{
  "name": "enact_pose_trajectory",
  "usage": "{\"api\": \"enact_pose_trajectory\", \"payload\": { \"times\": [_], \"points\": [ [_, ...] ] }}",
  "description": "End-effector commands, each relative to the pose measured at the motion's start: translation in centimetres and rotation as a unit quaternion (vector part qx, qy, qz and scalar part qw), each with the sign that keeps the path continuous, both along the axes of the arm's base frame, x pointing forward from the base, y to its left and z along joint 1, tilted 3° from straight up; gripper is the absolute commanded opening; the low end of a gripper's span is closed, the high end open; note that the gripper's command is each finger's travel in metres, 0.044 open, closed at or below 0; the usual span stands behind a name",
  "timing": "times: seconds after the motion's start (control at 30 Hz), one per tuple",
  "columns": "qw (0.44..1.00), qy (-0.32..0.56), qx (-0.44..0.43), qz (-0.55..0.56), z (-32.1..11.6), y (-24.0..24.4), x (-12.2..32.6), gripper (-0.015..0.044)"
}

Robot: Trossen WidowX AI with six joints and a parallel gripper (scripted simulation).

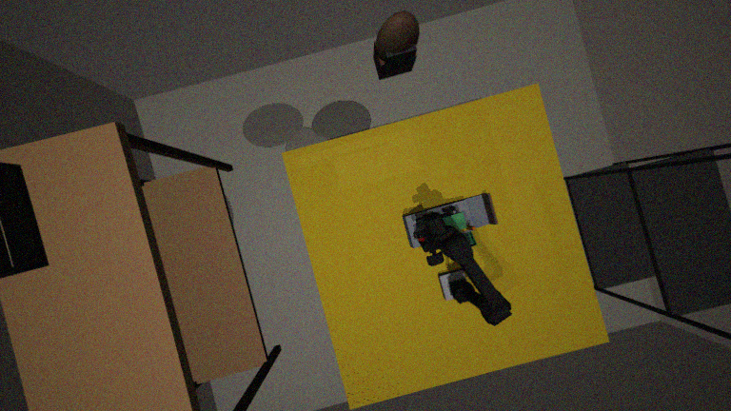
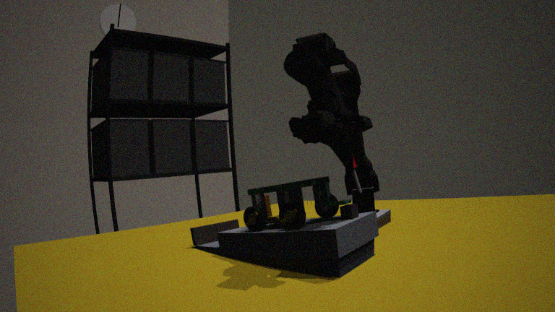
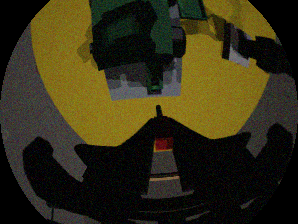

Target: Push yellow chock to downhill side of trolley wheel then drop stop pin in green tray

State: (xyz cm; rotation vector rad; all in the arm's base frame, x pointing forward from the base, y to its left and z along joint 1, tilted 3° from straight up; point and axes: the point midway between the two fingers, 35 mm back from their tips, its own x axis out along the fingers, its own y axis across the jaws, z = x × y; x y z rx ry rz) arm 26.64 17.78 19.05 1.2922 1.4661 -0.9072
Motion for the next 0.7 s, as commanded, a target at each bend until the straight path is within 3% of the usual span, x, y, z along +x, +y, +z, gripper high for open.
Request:
{"api": "enact_pose_trajectory", "payload": {
  "times": [0.0, 0.67],
  "points": [
    [1.000, -0.006, 0.002, -0.003, 0.5, 0.6, 0.2, 0.0000],
    [1.000, -0.004, 0.002, -0.003, -0.1, -0.4, -6.1, 0.0000]
  ]
}}
